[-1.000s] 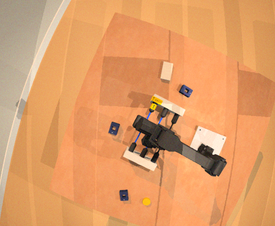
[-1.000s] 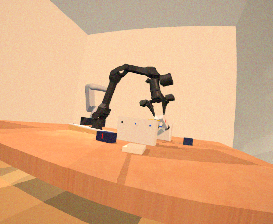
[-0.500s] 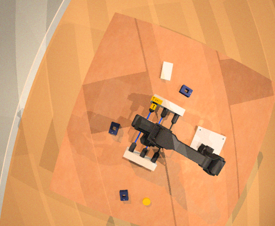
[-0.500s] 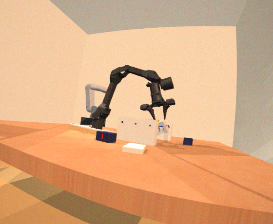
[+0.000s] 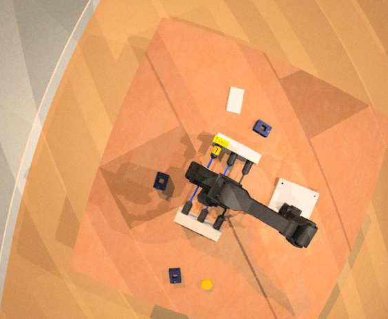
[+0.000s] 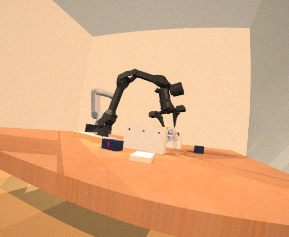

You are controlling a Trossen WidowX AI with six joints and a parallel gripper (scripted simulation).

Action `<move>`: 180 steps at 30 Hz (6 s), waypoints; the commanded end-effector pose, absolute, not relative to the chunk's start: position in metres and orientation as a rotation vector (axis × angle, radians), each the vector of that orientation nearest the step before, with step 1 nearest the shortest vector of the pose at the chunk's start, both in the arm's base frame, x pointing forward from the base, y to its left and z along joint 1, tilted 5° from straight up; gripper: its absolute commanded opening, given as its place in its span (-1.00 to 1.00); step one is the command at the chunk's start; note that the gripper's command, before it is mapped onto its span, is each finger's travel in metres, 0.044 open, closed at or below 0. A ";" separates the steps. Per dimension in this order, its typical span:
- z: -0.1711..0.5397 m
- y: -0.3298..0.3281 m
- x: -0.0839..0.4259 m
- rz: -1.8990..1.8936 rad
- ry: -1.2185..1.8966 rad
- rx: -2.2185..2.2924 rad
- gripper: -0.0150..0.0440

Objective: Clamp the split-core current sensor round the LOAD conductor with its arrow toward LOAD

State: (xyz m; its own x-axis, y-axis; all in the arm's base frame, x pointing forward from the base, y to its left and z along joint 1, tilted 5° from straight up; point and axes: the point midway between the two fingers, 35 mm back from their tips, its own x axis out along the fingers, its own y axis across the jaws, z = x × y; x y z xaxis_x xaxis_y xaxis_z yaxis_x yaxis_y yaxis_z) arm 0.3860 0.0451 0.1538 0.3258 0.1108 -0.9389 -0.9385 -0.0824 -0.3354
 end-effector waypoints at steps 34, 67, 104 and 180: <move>0.154 0.045 0.386 1.071 0.842 -1.352 -0.49; 0.155 0.047 0.398 1.226 0.999 -1.276 0.22; 0.103 0.047 0.404 1.266 1.045 -1.263 1.00; 0.092 0.048 0.405 1.266 1.039 -1.260 -0.49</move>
State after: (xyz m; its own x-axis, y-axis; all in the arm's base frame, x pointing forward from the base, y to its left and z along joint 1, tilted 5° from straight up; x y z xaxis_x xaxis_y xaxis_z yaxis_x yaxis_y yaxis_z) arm 0.4052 0.0485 0.0915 0.0724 0.0870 -0.9936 -0.9914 -0.1024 -0.0812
